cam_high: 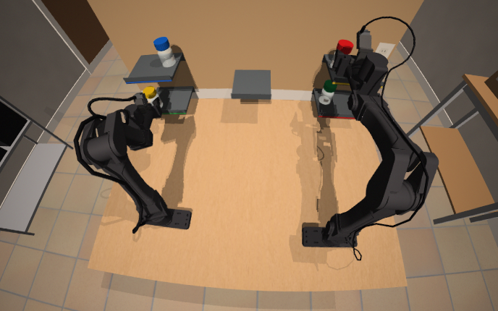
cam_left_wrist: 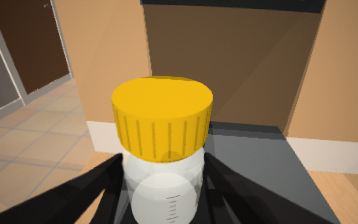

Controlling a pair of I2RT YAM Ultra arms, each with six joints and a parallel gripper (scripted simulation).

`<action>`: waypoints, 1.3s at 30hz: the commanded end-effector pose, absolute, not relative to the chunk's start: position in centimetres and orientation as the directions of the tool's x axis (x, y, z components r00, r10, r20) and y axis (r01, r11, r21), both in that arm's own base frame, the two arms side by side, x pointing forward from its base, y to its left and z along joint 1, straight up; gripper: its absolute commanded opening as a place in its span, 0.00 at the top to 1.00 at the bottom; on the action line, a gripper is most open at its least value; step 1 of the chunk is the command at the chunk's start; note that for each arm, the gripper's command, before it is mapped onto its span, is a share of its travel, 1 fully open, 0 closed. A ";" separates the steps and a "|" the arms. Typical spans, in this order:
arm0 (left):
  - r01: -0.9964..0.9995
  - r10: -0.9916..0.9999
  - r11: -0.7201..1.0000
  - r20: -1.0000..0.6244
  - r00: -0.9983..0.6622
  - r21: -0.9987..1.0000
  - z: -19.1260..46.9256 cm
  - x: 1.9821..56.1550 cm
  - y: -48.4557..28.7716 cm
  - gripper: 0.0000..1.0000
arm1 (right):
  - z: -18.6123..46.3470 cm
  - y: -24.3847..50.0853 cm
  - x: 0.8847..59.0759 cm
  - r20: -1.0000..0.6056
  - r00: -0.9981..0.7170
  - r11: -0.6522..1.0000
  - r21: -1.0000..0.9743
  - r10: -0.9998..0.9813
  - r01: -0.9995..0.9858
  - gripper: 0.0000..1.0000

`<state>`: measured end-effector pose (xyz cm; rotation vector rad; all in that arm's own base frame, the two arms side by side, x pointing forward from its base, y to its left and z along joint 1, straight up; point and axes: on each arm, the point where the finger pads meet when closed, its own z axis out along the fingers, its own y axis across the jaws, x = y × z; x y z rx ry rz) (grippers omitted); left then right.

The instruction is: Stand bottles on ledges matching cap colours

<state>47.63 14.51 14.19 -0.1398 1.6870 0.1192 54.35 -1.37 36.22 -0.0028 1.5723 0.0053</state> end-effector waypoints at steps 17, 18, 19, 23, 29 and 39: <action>-0.148 -0.009 0.989 -0.996 -0.088 0.004 15.6 47.6 14.1 0.51 | 37.3 -1.0 57.1 -1.000 0.012 1.000 -0.004 -0.004 -0.006 0.19; -0.148 -0.009 0.989 -0.996 -0.088 0.004 15.6 47.6 14.1 0.51 | 37.3 -1.0 57.3 -1.000 0.013 1.000 -0.004 -0.004 -0.006 0.19; -0.148 -0.009 0.989 -0.996 -0.088 0.004 15.6 47.6 14.1 0.51 | 37.3 -1.0 57.4 -1.000 0.013 1.000 -0.004 -0.004 -0.006 0.19; -0.139 -0.003 0.990 -0.997 -0.081 0.008 17.6 47.7 14.1 0.51 | 37.3 -0.9 58.0 -1.000 0.013 1.000 -0.004 -0.004 -0.006 0.19; -0.140 -0.003 0.990 -0.997 -0.081 0.009 20.6 47.7 14.1 0.51 | 37.3 -0.9 58.4 -1.000 0.013 1.000 -0.004 -0.004 -0.008 0.19; -0.143 -0.002 0.990 -0.997 -0.081 0.009 22.5 47.6 14.3 0.51 | 37.3 -0.9 58.4 -1.000 0.013 1.000 -0.004 -0.004 -0.008 0.28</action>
